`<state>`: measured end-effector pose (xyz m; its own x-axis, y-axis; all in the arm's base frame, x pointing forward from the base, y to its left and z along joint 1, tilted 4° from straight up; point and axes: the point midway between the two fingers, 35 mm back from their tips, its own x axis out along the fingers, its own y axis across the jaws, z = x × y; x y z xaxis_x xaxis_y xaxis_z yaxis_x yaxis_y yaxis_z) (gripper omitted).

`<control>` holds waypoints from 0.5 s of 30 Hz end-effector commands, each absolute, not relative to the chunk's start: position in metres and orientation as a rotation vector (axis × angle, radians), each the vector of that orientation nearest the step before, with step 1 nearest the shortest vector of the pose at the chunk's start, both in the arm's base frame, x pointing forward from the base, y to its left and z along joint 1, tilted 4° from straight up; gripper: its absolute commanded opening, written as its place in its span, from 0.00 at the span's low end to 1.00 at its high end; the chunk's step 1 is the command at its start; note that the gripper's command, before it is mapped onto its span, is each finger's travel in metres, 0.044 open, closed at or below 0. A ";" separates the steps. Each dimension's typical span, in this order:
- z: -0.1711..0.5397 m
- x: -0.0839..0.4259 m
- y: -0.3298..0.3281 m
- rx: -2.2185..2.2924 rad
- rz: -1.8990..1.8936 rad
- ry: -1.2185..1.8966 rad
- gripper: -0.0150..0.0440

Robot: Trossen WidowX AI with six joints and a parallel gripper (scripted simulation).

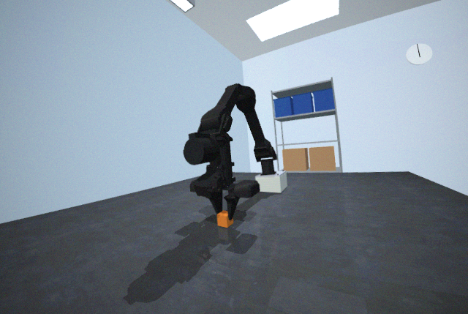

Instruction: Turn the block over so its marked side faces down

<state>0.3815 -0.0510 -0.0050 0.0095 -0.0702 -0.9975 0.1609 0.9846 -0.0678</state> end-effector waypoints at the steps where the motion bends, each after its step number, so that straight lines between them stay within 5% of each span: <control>1: 0.018 0.385 -0.050 0.071 -0.178 1.532 0.25; 15: 0.014 0.387 -0.050 0.061 -0.177 1.436 0.25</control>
